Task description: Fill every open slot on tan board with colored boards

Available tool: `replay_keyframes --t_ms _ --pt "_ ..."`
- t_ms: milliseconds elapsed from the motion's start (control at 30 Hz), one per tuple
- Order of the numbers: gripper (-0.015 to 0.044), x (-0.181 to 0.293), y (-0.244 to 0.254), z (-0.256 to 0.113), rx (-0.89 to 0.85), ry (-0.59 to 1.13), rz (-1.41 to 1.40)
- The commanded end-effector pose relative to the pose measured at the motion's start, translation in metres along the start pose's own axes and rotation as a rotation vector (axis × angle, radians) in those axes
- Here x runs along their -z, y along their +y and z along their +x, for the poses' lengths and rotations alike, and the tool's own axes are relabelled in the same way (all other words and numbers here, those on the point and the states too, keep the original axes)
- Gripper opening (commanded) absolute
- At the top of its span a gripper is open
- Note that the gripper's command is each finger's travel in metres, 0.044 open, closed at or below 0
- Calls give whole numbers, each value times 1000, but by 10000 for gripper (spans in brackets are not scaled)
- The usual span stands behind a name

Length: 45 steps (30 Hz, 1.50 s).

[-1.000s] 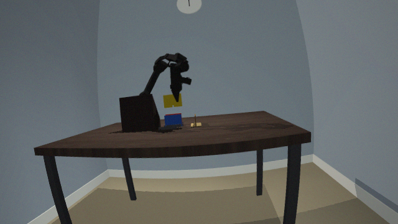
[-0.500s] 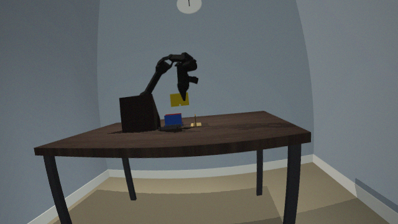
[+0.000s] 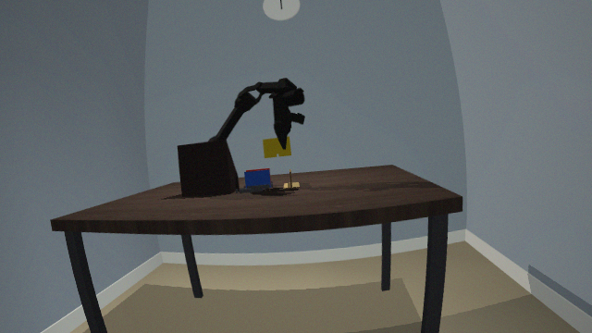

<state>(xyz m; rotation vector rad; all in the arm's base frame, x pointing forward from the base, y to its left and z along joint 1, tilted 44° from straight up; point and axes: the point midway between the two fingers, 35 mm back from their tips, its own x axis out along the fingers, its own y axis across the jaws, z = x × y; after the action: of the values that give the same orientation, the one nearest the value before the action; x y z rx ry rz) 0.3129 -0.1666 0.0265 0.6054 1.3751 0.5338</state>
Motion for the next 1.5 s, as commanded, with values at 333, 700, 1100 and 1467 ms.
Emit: replay_keyframes --t_ms 333,700,1100,1467 --pt "0 -35 16 2 -9 -6 18" --pt "0 -41 19 15 -12 -6 21" --pt "0 -41 19 39 -13 -6 21" --pt "0 -41 20 45 -13 -6 21"
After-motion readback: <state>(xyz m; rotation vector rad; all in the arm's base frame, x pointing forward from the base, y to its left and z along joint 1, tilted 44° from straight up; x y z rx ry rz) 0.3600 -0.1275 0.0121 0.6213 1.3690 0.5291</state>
